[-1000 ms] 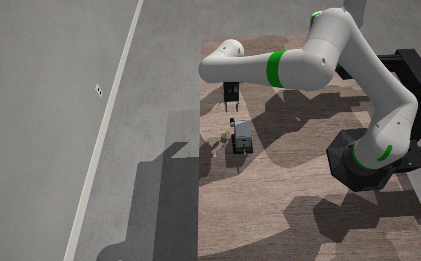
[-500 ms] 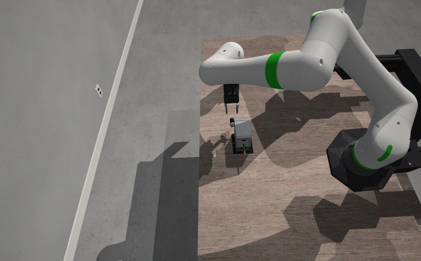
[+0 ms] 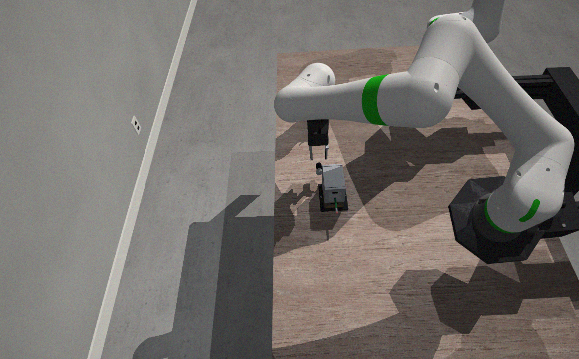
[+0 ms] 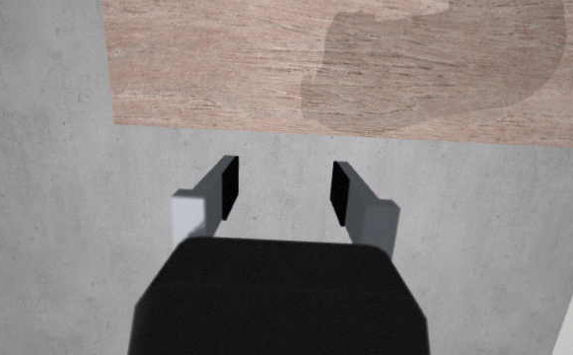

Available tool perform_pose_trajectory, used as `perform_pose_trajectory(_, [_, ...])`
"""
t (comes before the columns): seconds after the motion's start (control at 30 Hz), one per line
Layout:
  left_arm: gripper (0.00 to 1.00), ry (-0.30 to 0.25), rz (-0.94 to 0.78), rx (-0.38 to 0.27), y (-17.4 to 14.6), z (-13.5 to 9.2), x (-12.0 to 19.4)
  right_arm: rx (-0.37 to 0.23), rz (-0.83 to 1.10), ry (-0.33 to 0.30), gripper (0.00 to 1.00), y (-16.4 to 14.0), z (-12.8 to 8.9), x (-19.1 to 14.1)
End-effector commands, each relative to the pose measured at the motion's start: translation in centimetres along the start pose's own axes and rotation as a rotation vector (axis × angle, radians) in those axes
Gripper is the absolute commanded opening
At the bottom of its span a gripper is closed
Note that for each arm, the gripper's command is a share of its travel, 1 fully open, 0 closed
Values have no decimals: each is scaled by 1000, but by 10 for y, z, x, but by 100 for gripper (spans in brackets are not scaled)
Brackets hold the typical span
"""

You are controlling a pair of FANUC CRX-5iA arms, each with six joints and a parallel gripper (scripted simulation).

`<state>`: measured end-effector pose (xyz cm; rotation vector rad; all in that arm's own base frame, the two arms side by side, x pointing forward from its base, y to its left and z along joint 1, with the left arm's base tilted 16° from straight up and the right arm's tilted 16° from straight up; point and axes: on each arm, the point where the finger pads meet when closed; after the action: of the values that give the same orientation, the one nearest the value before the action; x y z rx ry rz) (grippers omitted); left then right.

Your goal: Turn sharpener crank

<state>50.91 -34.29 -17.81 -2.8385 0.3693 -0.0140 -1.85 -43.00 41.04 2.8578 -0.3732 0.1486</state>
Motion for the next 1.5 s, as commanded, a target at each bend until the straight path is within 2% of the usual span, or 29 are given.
perform_pose_trajectory(0.0, [97,2,0,-1,1,3,1,-3,0,0,100,0,-1,0])
perform_pose_trajectory(0.5, [97,2,0,-1,0,13,1,-3,0,0,100,0,-1,0])
perform_pose_trajectory(1.47, [97,2,0,-1,0,16,1,-3,0,0,100,0,-1,0])
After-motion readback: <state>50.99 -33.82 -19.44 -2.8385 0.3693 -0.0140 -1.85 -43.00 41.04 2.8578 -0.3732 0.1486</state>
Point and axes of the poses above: on each arm, the point where the finger pads meet when closed, its own z axis out along the fingers, its own x axis across the jaws, y = z × x, and after that the axes turned 14 degrees about z, right-handed
